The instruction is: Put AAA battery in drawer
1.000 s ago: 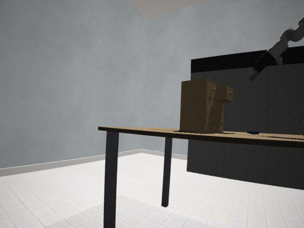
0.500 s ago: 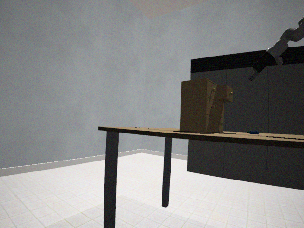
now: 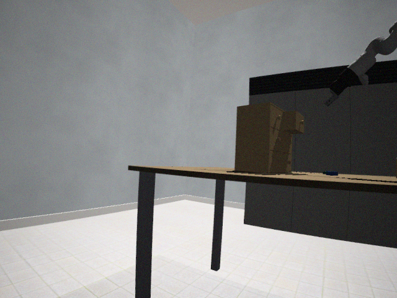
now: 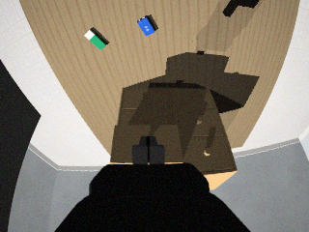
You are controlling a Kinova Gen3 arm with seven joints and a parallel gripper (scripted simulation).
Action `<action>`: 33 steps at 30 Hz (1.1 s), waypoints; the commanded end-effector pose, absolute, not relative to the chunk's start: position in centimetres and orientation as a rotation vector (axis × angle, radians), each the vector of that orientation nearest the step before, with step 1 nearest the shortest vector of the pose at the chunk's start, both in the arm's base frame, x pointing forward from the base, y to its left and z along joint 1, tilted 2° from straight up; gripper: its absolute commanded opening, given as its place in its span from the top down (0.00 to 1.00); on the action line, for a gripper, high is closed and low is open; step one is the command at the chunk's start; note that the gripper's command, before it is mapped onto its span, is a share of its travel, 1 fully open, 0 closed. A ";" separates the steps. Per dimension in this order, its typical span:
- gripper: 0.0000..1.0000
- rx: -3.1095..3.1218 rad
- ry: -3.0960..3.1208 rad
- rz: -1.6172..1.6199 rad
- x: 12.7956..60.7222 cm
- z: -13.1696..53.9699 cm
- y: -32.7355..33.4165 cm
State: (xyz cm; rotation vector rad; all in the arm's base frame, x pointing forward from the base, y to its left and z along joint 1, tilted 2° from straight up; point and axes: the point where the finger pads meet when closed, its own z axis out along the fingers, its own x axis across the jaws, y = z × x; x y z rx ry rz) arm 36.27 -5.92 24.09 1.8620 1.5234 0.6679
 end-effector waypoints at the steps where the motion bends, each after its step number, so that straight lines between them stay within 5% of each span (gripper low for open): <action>1: 1.00 1.862 1.522 0.668 36.3 23.9 -6.1; 33: 1.00 1.863 1.521 0.668 37.3 22.5 -6.3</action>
